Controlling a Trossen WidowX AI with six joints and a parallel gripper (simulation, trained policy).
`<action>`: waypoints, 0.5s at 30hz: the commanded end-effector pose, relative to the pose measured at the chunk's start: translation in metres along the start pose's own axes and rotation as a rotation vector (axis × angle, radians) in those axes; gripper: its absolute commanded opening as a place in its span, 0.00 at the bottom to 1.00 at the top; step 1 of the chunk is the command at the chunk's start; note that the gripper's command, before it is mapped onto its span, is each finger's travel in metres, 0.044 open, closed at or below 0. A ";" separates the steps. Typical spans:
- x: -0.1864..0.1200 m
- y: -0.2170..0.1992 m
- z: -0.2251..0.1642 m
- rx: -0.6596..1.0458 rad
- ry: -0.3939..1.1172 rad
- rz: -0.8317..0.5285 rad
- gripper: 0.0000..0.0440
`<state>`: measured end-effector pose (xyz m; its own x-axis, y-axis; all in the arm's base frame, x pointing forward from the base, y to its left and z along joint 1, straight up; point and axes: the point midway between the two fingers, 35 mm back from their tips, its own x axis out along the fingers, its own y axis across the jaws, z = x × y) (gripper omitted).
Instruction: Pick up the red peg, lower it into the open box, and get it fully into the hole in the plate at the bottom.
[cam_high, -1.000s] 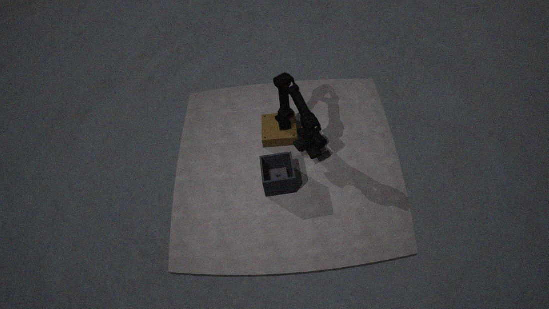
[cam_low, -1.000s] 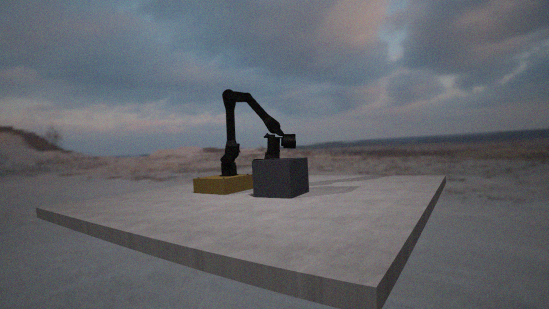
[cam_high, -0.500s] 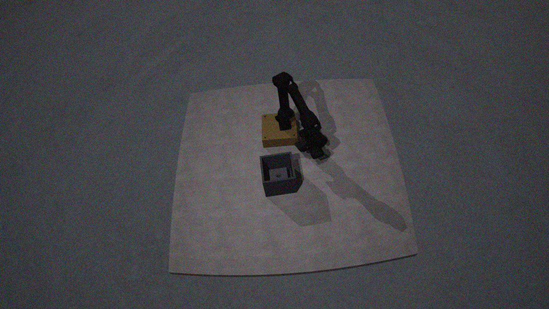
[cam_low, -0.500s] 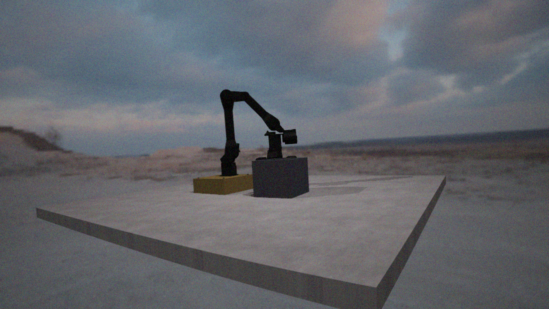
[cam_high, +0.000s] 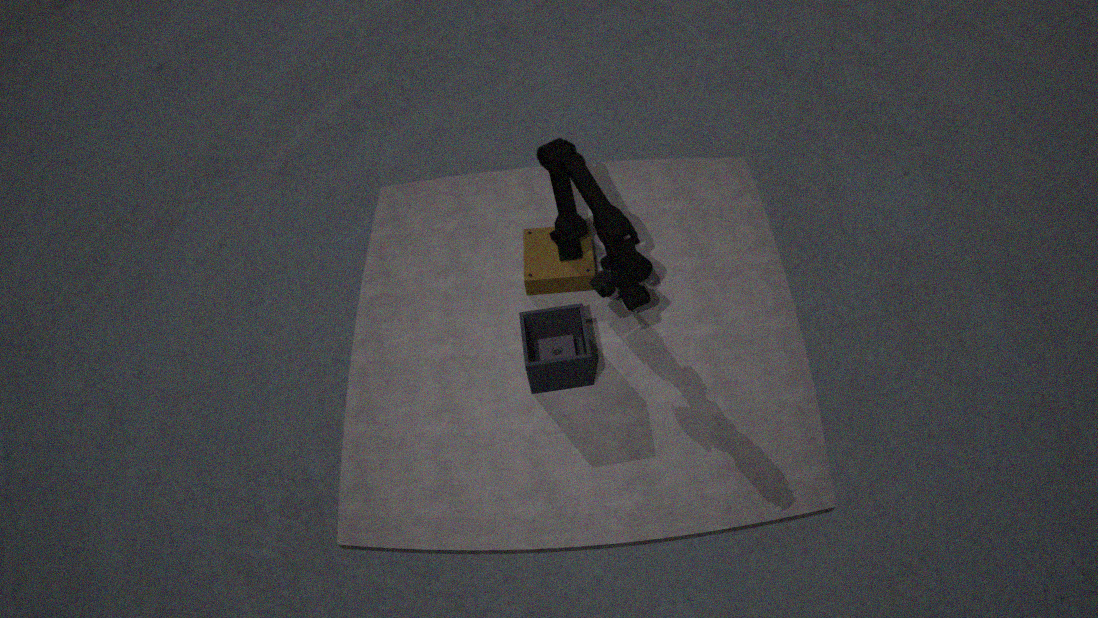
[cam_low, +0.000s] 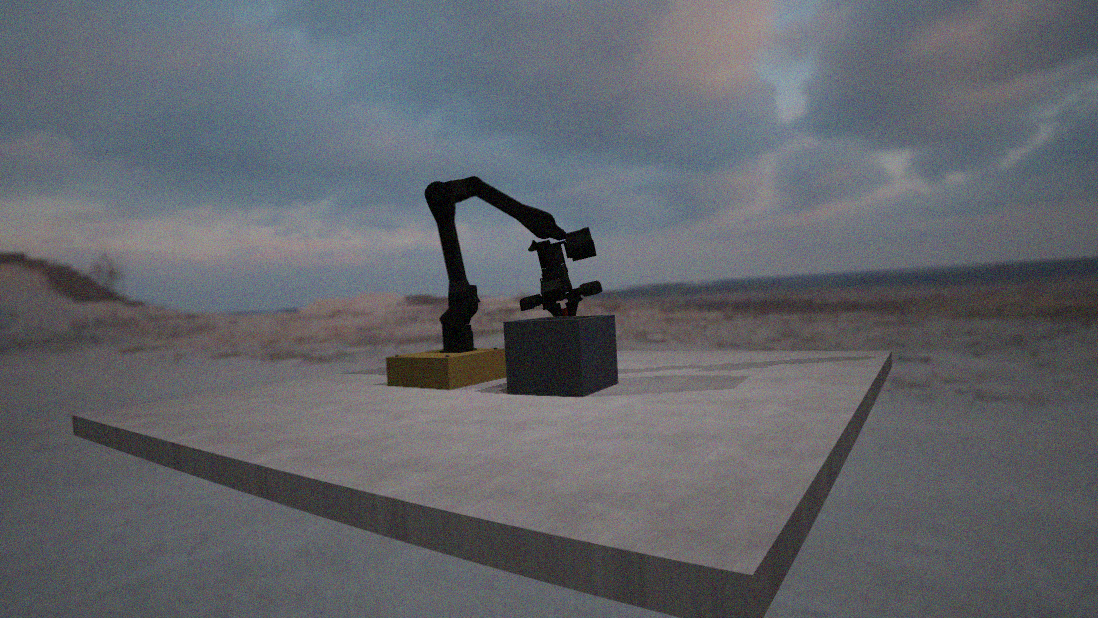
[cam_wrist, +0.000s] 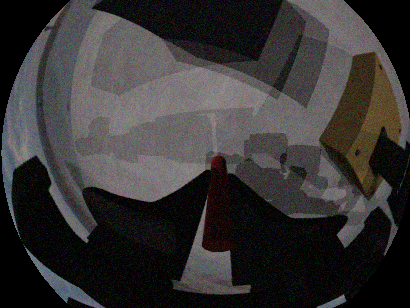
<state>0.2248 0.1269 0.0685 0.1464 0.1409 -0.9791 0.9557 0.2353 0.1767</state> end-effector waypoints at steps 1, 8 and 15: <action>-0.016 0.012 0.003 -0.012 -0.006 0.046 0.00; -0.047 0.027 0.018 -0.027 -0.035 0.101 0.00; -0.073 0.036 0.040 -0.024 -0.078 0.125 0.00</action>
<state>0.2543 0.0938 0.1324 0.2670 0.1085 -0.9576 0.9270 0.2426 0.2860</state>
